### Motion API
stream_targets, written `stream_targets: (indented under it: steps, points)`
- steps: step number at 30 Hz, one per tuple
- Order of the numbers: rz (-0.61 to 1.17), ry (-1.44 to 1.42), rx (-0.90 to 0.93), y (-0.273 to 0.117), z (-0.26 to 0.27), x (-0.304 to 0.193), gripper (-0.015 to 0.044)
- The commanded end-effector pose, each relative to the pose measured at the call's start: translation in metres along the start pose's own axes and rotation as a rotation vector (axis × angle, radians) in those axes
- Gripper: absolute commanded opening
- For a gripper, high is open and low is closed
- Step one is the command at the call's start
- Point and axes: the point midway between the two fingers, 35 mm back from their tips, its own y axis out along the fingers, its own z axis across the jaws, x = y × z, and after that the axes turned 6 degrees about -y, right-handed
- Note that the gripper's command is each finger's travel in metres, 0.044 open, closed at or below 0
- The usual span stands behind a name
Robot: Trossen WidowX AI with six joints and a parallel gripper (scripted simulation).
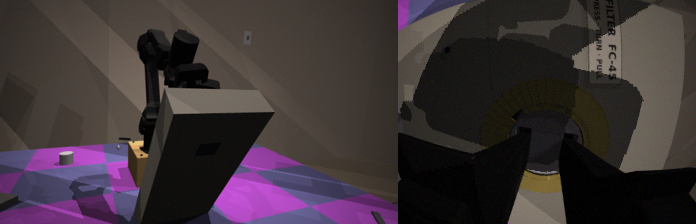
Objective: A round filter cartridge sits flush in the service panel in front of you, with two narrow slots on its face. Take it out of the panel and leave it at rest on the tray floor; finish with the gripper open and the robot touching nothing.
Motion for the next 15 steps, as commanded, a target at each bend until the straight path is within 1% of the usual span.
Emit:
stream_targets:
  steps: [1,15]
  points:
    - [-0.001,0.147,-0.002,0.0033,-0.0004,0.0000,0.0000]
    - [-0.001,0.635,-0.001,0.0033,-0.0005,0.0000,0.0000]
